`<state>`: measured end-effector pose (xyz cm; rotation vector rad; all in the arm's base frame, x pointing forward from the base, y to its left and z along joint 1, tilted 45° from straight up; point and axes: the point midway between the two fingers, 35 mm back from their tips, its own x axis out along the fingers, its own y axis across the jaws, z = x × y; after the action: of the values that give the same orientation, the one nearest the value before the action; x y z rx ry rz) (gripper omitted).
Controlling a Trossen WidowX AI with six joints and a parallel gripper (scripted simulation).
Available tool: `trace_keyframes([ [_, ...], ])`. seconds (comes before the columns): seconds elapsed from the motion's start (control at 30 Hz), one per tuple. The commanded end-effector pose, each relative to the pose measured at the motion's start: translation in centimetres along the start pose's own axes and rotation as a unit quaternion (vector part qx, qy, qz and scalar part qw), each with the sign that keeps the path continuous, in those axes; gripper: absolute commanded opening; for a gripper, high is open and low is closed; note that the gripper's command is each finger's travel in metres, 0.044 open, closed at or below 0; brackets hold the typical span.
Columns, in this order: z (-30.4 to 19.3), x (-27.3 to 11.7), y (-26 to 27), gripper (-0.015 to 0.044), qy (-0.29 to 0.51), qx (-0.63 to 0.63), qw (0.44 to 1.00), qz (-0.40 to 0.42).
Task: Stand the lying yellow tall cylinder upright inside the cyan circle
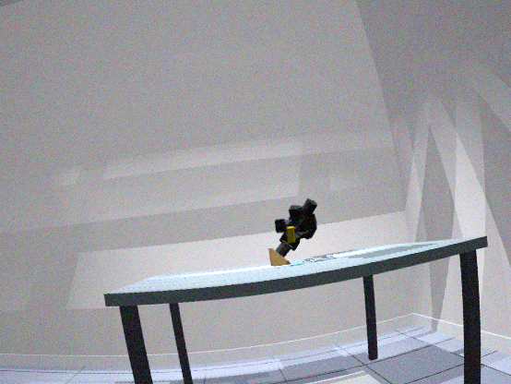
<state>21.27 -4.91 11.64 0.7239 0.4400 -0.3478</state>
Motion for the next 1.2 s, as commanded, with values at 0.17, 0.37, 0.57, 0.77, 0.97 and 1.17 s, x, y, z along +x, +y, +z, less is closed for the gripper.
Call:
trace_keyframes([
  [0.17,0.19,-0.01,-0.02,0.0105,-0.031,0.017,0.999,0.014],
  [0.37,0.32,-0.04,0.03,0.0105,-0.05,0.027,0.998,0.025],
  [0.57,0.46,-0.07,0.09,0.0105,-0.069,0.038,0.996,0.037],
  [0.77,0.56,-0.1,0.14,0.0105,-0.083,0.046,0.994,0.047],
  [0.97,0.56,-0.1,0.14,0.0105,-0.083,0.046,0.994,0.047],
  [1.17,0.56,-0.1,0.14,0.0105,-0.083,0.046,0.994,0.047],
])
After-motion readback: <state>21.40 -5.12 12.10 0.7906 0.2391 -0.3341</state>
